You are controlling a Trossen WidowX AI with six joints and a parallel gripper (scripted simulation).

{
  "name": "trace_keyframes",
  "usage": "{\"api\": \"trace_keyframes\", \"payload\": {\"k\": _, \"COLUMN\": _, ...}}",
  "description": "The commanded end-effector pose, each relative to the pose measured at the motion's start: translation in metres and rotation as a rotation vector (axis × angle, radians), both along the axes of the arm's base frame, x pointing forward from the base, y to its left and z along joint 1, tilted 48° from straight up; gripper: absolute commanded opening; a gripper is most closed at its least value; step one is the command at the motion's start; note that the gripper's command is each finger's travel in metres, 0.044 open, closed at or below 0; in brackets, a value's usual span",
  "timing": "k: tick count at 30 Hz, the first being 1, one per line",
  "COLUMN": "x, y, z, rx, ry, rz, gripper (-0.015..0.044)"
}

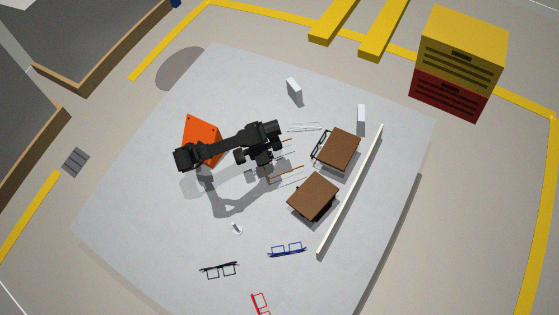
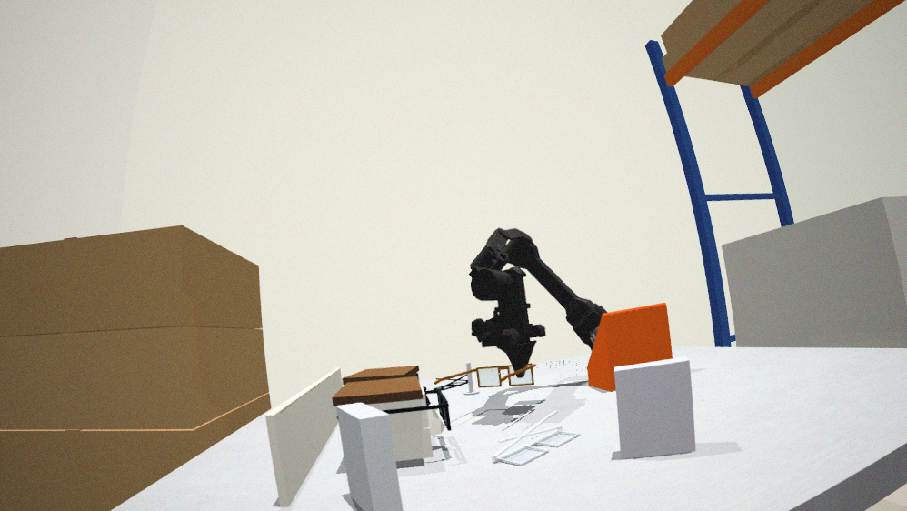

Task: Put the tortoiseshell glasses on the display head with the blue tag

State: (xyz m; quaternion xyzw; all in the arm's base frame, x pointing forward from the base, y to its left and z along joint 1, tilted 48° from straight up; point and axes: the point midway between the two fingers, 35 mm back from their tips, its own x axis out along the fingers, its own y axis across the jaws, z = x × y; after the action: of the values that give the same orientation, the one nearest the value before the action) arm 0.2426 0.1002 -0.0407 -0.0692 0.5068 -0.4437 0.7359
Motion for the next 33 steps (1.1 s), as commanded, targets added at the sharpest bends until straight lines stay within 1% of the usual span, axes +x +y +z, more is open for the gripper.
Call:
{"api": "trace_keyframes", "payload": {"k": 1, "x": -0.002, "y": -0.006, "z": -0.004, "rx": -0.01, "ry": 0.009, "rz": 0.005, "gripper": 0.0}}
{"api": "trace_keyframes", "payload": {"k": 33, "x": -0.001, "y": -0.029, "z": -0.023, "rx": -0.013, "ry": 0.008, "rz": 0.004, "gripper": 0.0}}
